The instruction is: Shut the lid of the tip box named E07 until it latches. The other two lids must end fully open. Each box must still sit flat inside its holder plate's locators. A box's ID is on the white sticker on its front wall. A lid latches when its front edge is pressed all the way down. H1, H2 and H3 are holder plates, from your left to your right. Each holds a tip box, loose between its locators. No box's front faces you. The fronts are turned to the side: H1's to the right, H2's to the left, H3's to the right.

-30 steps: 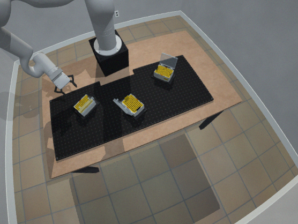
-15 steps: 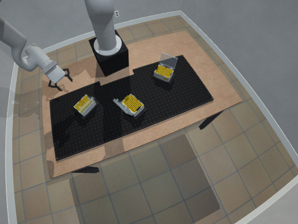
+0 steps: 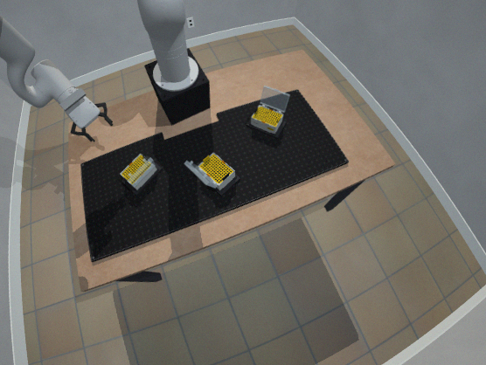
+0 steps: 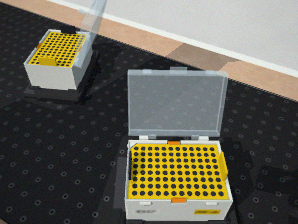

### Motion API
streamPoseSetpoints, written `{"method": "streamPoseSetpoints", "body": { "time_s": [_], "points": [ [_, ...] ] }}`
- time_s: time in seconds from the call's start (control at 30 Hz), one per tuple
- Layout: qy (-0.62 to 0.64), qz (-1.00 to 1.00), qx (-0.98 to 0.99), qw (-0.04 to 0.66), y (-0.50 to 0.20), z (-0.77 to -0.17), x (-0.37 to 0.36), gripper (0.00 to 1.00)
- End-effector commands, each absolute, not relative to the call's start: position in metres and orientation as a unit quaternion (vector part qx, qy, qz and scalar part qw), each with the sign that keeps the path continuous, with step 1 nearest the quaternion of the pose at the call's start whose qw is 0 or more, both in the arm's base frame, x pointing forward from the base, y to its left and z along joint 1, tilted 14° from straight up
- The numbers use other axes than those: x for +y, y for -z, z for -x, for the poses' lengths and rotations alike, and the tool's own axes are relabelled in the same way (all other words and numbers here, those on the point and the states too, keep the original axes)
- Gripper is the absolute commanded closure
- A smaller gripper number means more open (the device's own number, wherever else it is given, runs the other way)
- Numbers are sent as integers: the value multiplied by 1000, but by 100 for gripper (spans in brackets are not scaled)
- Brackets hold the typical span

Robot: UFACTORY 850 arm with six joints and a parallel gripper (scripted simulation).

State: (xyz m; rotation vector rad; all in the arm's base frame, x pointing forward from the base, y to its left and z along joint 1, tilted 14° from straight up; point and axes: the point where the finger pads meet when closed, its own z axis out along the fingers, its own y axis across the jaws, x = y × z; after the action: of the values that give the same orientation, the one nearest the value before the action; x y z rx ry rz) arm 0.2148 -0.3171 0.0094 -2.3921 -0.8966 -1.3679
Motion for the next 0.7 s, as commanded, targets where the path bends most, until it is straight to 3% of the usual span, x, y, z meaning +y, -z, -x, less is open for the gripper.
{"method": "streamPoseSetpoints", "body": {
  "time_s": [0.0, 0.03, 0.07, 0.67],
  "points": [
    [469, 819, -307, 121, -13, -214, -318, 0],
    [469, 819, -307, 121, -13, -214, -318, 0],
    [469, 819, -307, 121, -13, -214, -318, 100],
    [466, 814, -322, 125, -14, -218, -316, 100]
  ]
}}
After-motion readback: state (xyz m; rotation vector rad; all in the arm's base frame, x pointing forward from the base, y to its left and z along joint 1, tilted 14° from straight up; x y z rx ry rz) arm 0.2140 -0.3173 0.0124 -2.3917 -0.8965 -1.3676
